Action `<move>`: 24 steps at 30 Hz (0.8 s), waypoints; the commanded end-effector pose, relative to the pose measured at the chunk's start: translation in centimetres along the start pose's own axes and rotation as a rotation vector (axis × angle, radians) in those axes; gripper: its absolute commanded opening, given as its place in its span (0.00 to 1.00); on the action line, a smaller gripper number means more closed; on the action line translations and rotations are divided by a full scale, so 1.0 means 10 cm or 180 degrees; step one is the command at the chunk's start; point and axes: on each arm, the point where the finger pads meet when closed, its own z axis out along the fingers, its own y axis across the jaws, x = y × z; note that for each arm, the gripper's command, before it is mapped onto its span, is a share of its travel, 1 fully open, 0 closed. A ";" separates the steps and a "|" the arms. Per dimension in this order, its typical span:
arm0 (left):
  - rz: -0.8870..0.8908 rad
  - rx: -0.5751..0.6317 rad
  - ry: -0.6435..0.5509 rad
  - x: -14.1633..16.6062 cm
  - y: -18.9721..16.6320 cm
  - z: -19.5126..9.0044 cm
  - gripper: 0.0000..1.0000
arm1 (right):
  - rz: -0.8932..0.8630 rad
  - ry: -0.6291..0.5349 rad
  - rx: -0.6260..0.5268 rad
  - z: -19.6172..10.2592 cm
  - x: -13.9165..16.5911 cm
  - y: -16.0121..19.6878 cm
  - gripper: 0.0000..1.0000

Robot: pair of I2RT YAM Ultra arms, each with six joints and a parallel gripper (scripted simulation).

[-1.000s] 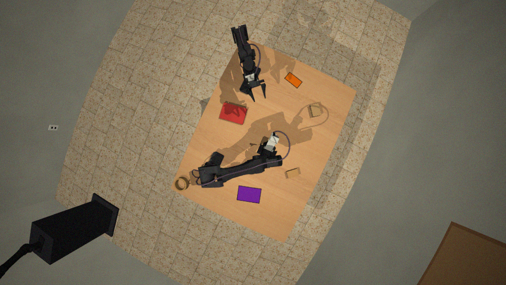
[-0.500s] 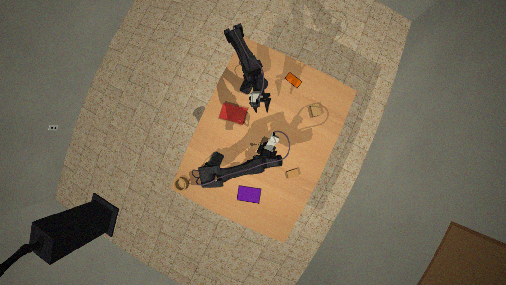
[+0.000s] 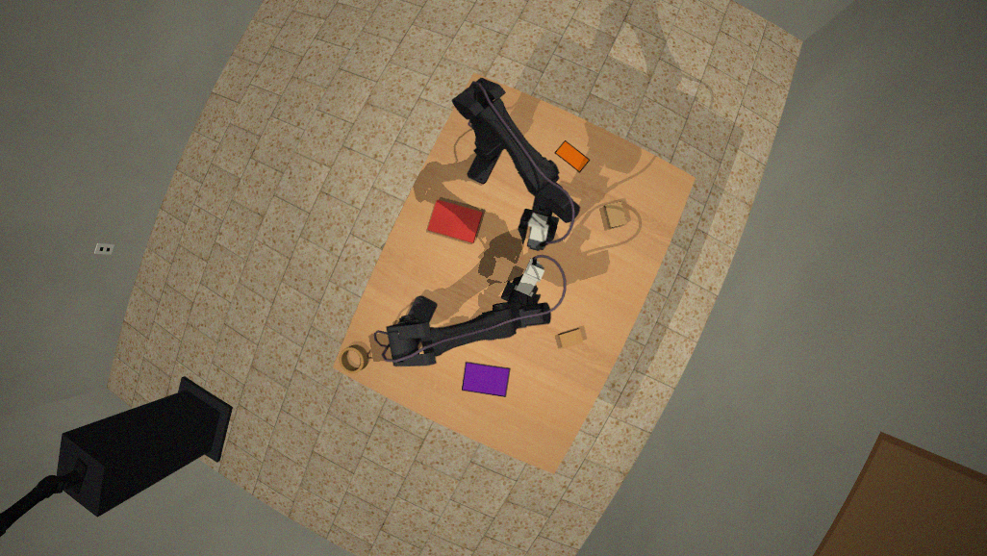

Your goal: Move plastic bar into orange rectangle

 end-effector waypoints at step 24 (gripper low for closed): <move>0.0086 0.0411 -0.0265 -0.01 0.29 0.26 0.62 | -0.0061 -0.0089 -0.0012 -0.03 -0.11 0.00 0.25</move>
